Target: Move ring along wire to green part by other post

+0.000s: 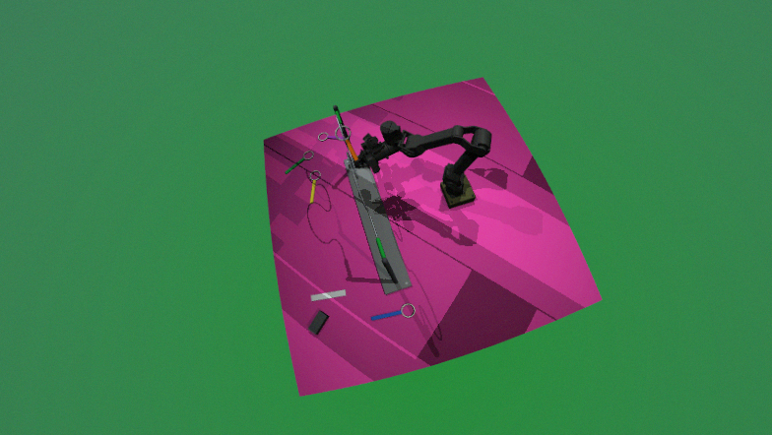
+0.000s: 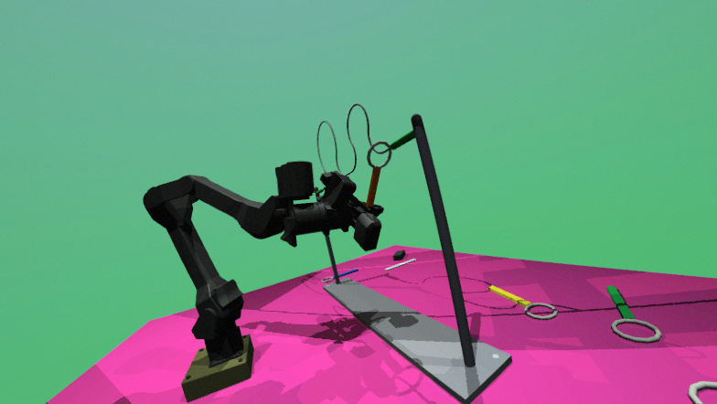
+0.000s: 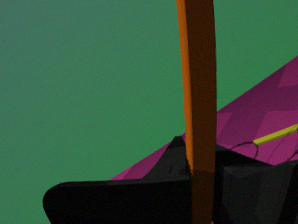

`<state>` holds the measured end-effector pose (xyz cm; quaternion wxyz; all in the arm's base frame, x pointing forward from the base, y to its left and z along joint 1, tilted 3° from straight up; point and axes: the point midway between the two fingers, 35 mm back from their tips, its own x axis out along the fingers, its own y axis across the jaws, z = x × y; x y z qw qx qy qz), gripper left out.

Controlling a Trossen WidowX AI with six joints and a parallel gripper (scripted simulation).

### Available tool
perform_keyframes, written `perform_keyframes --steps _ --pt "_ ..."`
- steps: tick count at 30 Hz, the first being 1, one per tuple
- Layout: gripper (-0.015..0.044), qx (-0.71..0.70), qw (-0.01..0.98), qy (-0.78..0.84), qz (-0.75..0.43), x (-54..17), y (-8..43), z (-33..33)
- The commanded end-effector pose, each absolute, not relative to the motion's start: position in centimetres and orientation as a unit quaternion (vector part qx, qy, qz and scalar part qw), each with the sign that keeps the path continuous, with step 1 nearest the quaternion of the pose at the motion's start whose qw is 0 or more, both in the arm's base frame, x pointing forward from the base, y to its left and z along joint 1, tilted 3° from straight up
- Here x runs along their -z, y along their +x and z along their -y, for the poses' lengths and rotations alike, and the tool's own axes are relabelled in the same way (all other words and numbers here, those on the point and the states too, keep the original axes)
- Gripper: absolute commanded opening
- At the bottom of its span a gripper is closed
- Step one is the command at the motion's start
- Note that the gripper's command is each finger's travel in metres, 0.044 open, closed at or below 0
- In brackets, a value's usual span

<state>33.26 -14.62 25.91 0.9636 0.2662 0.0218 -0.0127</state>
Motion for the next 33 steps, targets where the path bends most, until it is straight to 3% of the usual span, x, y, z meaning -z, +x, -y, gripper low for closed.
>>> perform_keyframes --steps 1,33 --pt "-0.0150 0.002 0.957 0.287 -0.031 -27.0 32.8 13.8" --pt "-0.0150 -0.086 0.867 0.469 -0.145 -32.0 29.5 9.6"
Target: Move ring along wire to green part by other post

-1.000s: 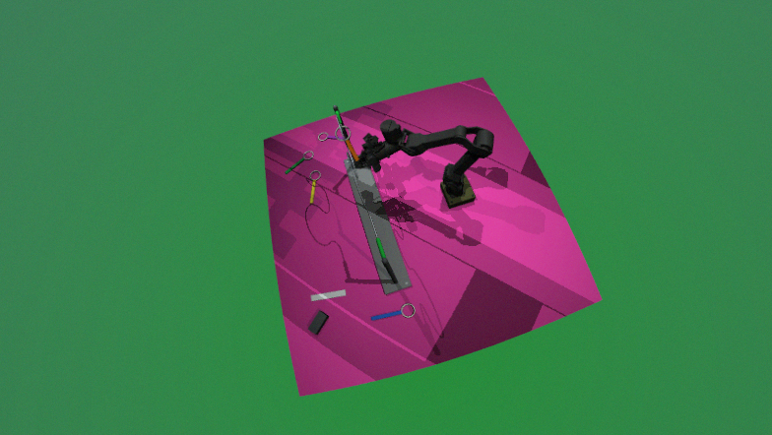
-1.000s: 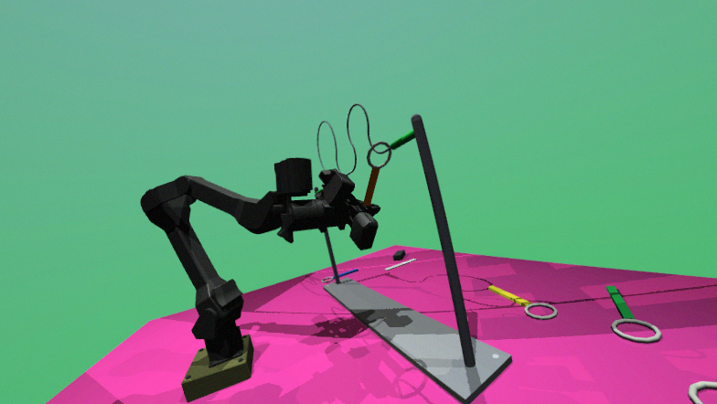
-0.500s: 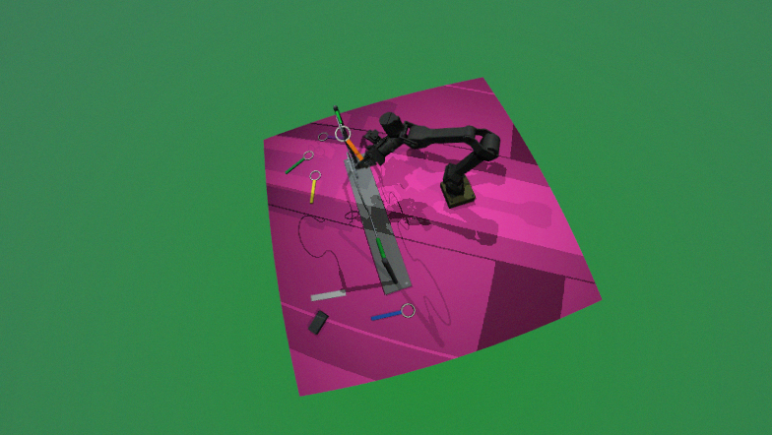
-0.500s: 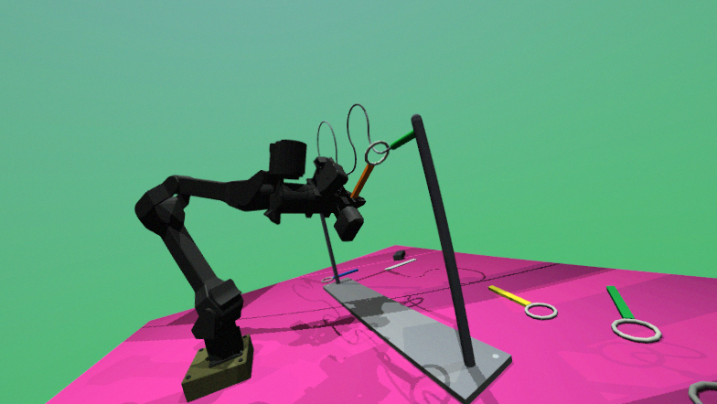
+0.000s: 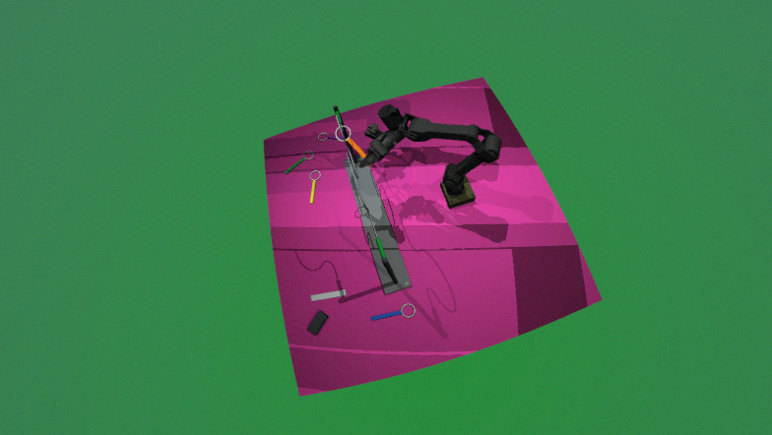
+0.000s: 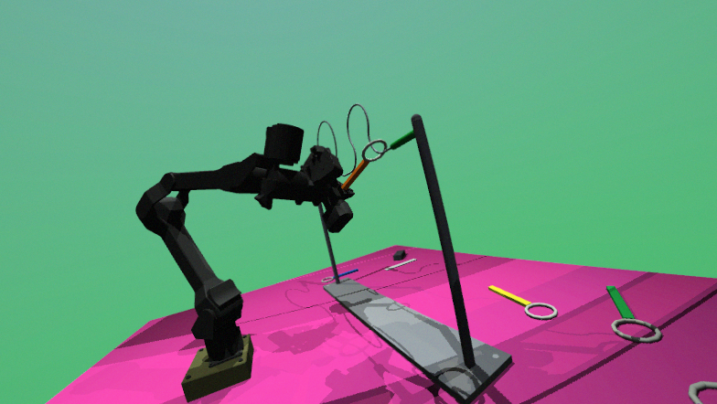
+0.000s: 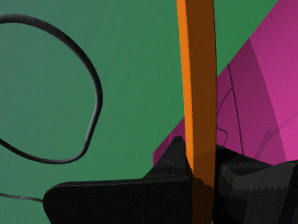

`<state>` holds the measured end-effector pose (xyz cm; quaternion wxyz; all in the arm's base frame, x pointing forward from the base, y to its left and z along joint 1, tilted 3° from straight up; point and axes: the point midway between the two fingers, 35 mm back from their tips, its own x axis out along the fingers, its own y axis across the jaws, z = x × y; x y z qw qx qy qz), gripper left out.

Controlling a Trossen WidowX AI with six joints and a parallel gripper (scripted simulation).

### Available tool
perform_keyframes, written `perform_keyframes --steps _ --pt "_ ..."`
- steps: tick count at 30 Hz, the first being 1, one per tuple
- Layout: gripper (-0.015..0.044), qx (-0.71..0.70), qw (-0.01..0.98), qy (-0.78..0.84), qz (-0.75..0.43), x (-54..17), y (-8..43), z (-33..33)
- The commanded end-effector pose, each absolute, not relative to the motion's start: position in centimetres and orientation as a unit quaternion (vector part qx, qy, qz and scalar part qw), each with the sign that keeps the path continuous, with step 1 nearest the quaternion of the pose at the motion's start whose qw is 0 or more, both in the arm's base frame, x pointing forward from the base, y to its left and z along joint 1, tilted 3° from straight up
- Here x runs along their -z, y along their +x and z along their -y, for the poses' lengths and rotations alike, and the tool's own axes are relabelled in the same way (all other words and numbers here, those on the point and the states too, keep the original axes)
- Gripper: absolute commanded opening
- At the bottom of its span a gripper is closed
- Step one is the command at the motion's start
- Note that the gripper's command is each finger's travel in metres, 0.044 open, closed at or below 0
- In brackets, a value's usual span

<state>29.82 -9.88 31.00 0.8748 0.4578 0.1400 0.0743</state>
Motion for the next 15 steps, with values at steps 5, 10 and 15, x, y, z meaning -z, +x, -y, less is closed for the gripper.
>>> perform_keyframes --steps 5,10,15 --pt "-0.0150 -0.114 0.838 0.508 -0.165 -33.4 28.7 9.1" --pt "-0.0150 -0.131 0.808 0.550 -0.163 -34.9 28.5 8.5" --pt "-0.0150 -0.143 0.780 0.589 -0.156 -36.3 28.5 8.0"
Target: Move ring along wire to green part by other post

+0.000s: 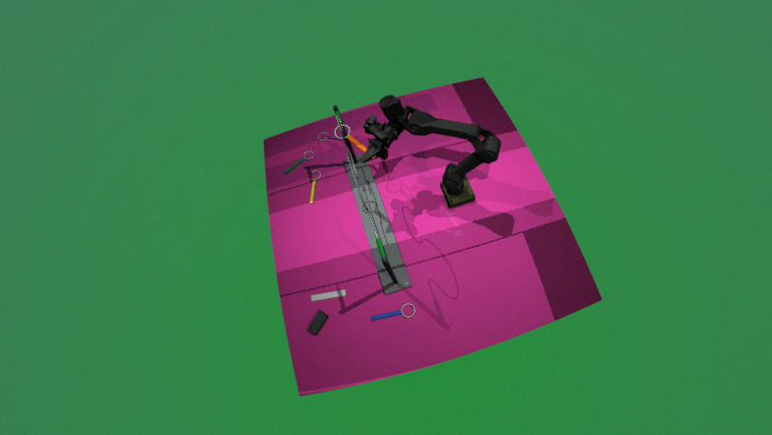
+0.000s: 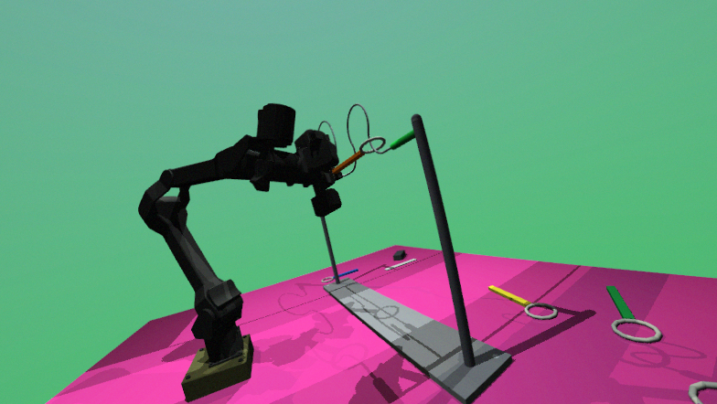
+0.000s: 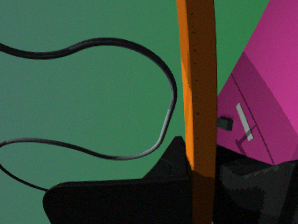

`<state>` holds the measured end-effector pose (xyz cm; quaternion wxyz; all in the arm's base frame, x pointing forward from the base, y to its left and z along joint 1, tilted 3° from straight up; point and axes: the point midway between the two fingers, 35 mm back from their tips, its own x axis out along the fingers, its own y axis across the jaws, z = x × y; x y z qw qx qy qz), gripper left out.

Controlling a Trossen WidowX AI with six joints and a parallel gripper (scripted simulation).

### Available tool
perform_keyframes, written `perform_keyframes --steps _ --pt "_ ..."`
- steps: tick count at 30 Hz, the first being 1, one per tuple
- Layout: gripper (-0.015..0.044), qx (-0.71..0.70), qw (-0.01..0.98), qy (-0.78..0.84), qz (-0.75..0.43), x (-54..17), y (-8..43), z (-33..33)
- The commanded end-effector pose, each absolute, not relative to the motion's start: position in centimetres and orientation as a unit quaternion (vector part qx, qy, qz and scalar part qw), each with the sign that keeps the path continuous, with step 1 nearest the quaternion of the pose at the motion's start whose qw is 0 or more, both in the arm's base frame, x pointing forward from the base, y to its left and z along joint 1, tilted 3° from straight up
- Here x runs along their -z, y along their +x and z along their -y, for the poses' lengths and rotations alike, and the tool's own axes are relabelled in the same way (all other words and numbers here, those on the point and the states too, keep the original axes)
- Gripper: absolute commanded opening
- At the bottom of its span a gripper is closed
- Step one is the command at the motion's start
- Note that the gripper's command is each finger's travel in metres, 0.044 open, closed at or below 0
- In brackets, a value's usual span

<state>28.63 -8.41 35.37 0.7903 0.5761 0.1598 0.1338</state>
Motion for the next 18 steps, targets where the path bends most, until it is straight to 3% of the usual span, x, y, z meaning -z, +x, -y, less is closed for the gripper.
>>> perform_keyframes --steps 1,18 --pt "-0.0150 -0.145 0.776 0.594 -0.156 -36.5 28.4 8.0" --pt "-0.0150 -0.149 0.683 0.709 -0.098 -41.2 29.2 7.1"
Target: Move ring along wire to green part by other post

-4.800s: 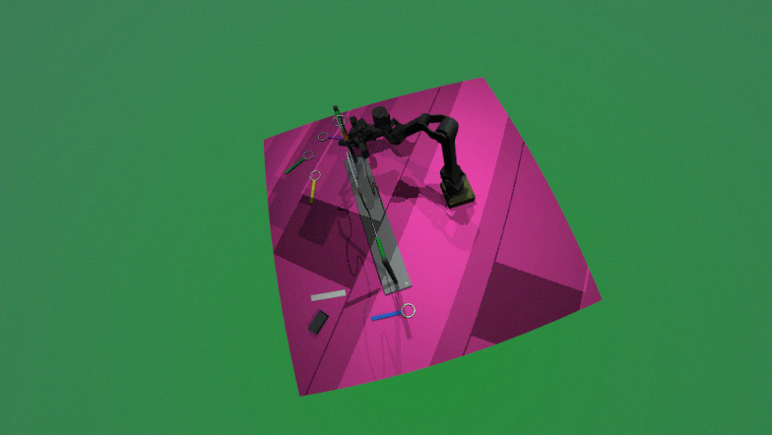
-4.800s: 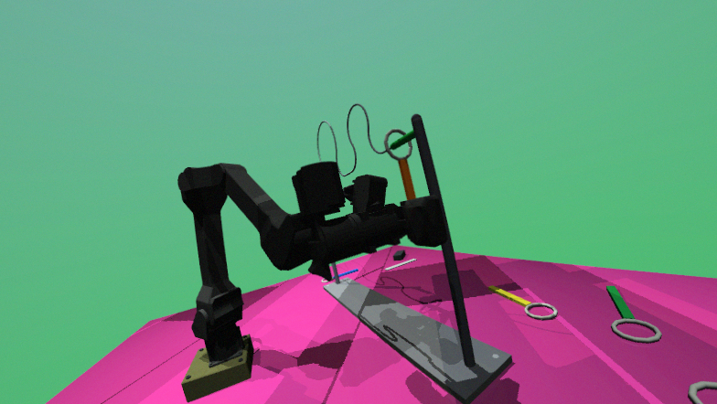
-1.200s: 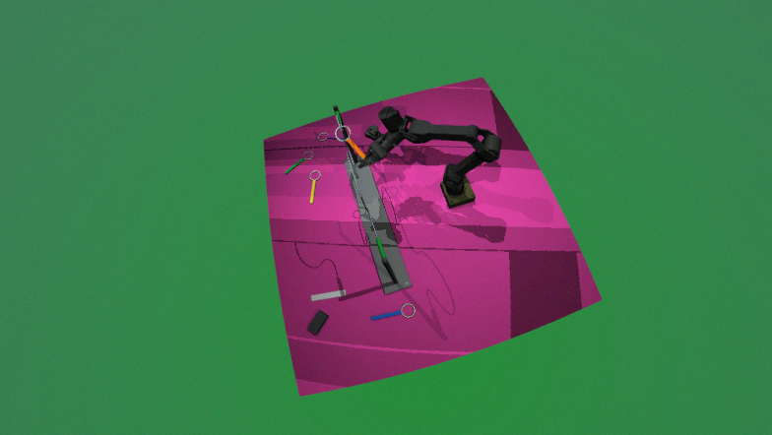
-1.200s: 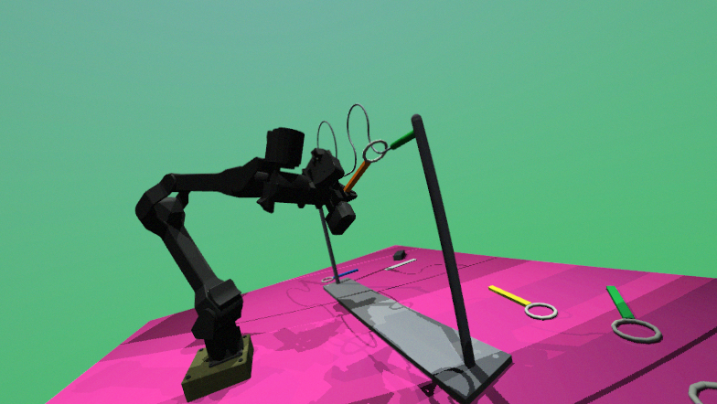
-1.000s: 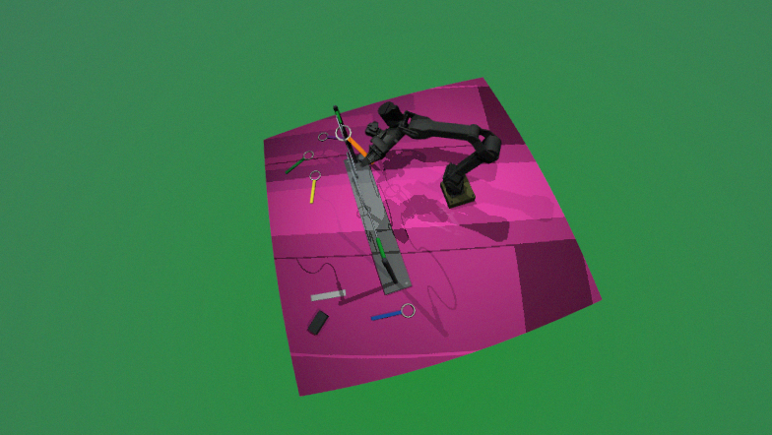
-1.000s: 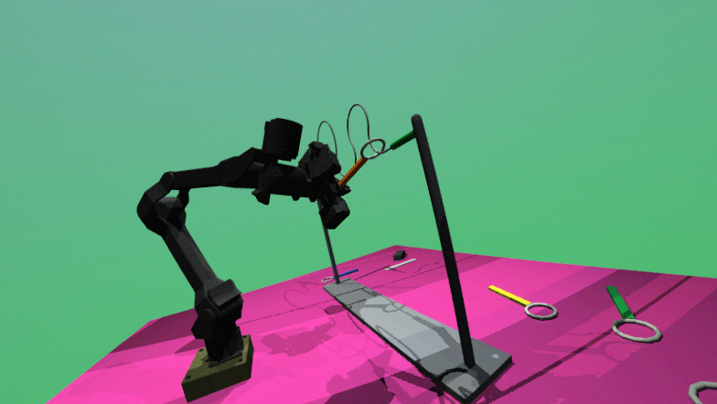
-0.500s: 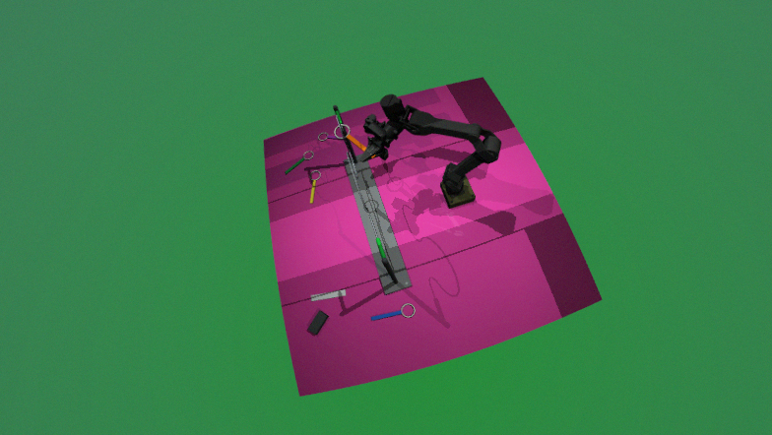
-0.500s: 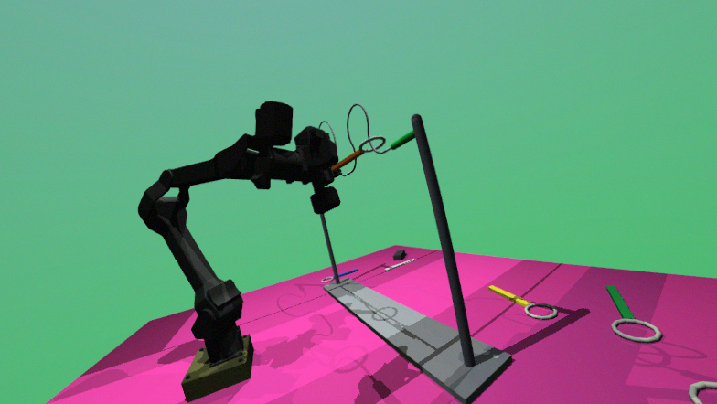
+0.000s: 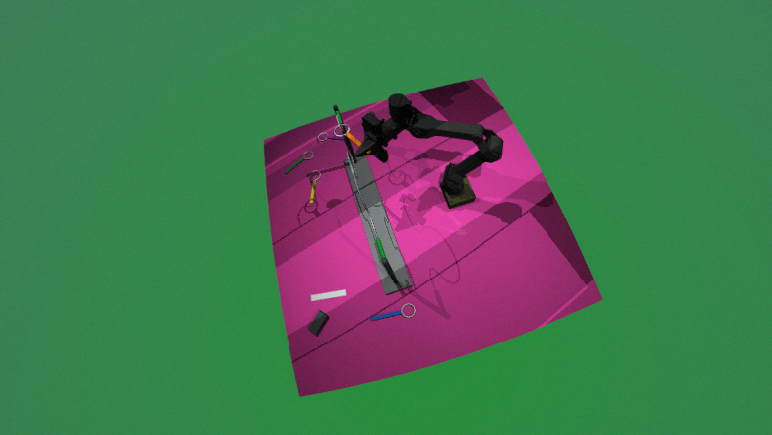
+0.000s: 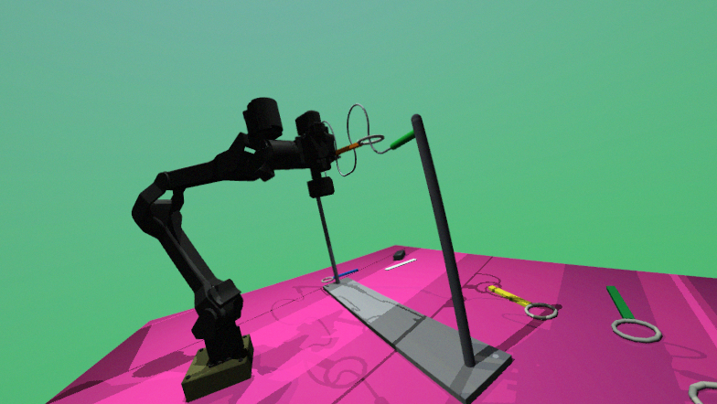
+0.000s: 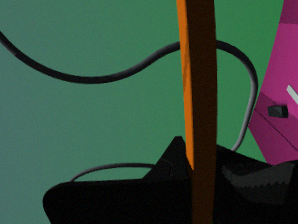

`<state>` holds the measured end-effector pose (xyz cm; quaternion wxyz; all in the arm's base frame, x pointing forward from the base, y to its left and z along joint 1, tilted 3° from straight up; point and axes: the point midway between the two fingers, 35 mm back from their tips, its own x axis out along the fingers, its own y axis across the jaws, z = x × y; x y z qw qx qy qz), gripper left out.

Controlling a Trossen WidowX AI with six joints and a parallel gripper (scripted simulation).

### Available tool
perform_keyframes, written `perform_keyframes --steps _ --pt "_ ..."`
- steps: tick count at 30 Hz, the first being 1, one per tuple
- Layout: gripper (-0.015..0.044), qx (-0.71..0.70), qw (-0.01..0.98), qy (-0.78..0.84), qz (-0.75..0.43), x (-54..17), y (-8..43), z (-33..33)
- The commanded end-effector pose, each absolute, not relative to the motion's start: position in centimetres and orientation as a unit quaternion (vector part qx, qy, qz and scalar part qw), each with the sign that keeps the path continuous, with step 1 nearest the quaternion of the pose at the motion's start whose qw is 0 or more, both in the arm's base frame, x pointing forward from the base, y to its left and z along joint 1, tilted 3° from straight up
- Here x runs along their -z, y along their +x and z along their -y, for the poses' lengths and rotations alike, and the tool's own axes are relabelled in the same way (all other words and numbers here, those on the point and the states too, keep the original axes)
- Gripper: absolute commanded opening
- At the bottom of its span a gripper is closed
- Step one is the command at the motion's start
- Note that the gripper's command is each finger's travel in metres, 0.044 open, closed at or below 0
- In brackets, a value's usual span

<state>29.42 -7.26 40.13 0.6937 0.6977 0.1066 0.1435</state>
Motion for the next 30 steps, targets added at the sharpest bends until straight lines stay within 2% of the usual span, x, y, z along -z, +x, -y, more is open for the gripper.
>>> perform_keyframes --steps 1,18,30 --pt "-0.0150 -0.150 0.680 0.711 -0.097 -41.3 29.2 7.1" --pt "-0.0150 -0.165 0.619 0.764 -0.083 -44.5 29.0 7.7" --pt "-0.0150 -0.160 0.639 0.747 -0.089 -44.9 29.0 8.0"
